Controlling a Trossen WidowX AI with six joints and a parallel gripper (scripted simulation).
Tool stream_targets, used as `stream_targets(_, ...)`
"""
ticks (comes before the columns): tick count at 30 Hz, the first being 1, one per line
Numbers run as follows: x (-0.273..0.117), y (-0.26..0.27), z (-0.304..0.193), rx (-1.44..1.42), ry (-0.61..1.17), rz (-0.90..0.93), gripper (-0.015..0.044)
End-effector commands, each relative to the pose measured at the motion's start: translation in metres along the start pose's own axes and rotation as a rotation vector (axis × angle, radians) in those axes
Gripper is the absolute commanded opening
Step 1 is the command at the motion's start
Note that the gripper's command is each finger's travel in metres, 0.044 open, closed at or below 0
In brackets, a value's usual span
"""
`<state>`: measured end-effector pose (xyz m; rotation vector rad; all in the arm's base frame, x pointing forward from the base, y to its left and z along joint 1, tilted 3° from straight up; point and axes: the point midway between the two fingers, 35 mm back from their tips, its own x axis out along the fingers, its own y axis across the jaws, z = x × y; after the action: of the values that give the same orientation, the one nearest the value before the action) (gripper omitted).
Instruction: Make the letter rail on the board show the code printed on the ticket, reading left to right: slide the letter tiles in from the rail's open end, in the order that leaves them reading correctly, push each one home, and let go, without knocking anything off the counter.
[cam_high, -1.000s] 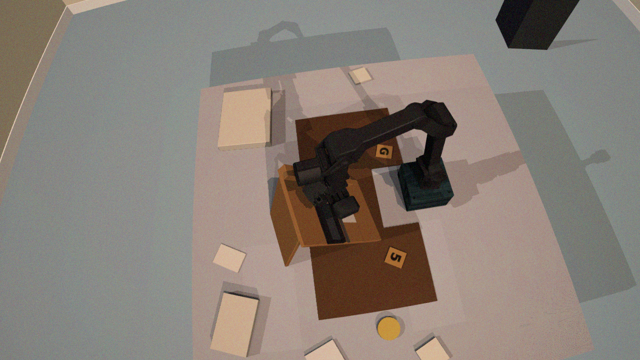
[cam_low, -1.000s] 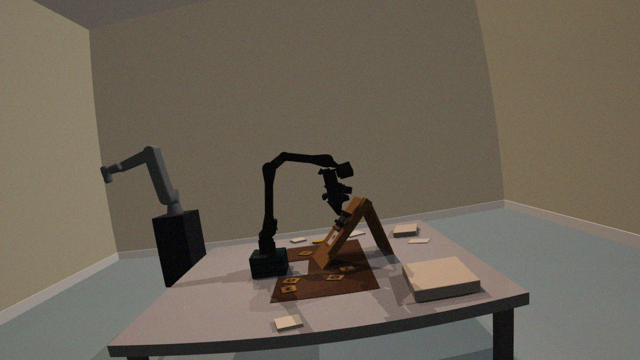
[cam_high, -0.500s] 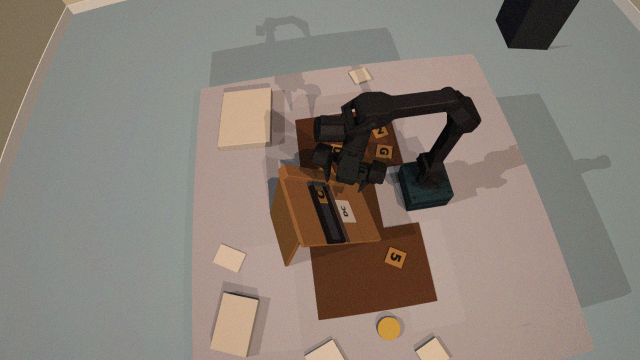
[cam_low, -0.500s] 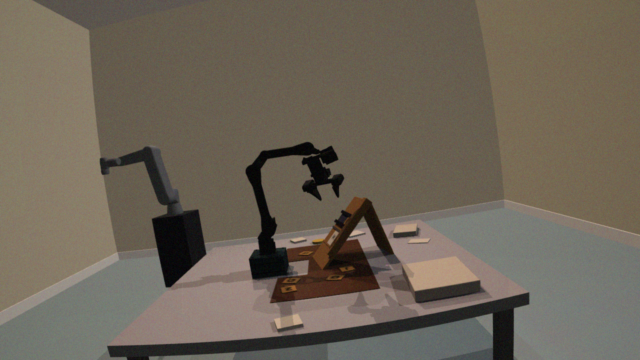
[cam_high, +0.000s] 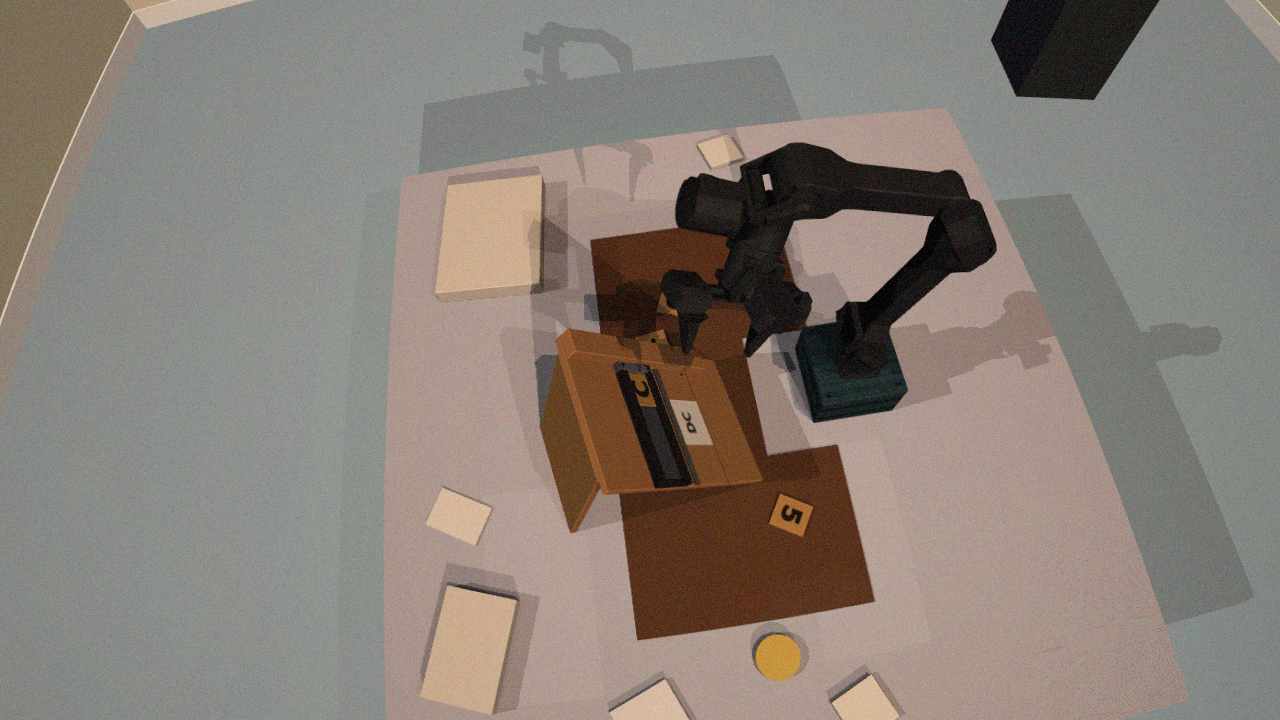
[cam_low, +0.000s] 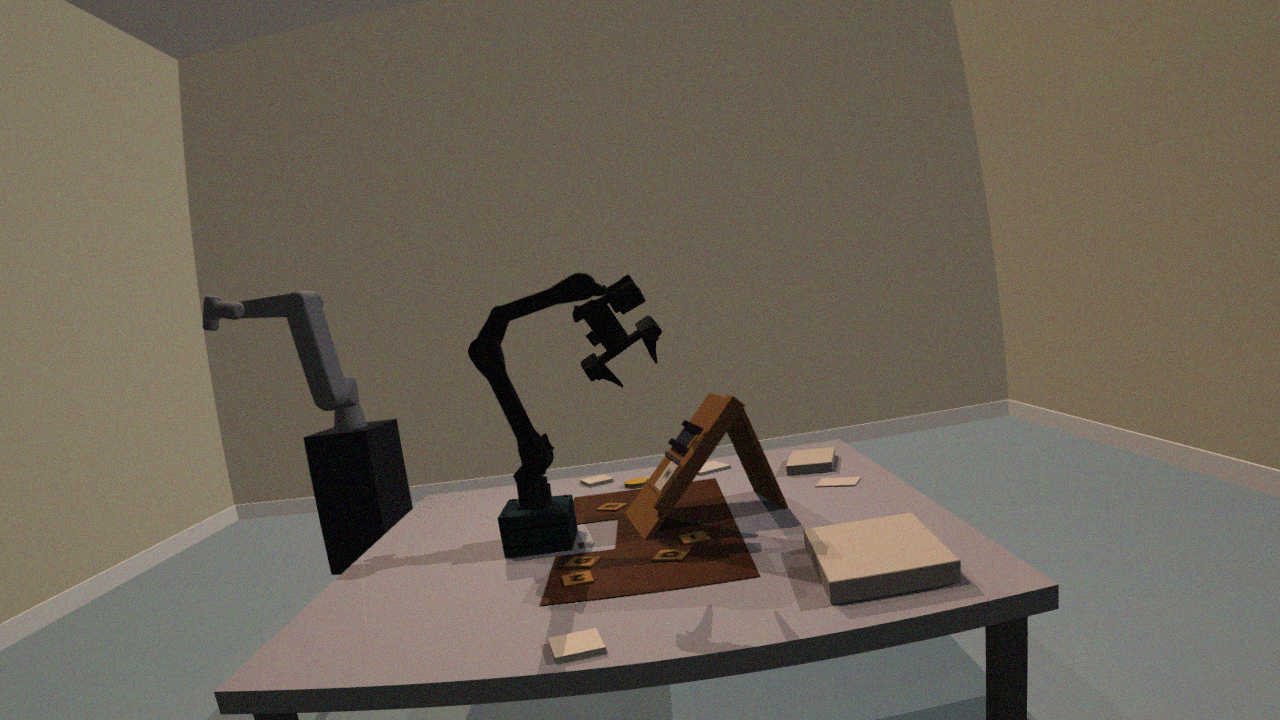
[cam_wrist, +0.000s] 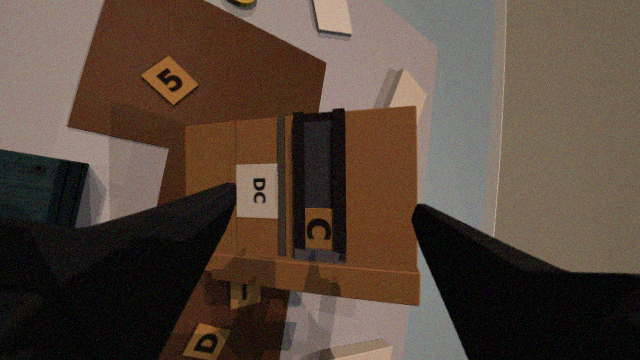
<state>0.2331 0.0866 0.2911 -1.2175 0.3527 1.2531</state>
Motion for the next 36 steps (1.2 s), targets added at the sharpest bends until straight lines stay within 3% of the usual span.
stream_targets(1, 0.0, 0.002, 0.0, -0.011, -0.006, 0.003, 0.044)
stream_targets(7, 0.0, 0.002, 0.0, -0.011, -0.006, 0.003, 0.044)
stream_targets(9, 0.003, 0.001, -0.005, 0.063, 0.005, 0.006, 0.0387)
stream_targets(11, 0.009, -0.003, -0.02, 0.268, 0.038, 0.012, 0.034)
stream_targets(25, 0.05, -0.004, -0.139, 1.834, 0.292, -0.13, 0.034)
stream_targets(36, 0.065, 0.006, -0.193, 2.589, 0.368, -0.347, 0.034)
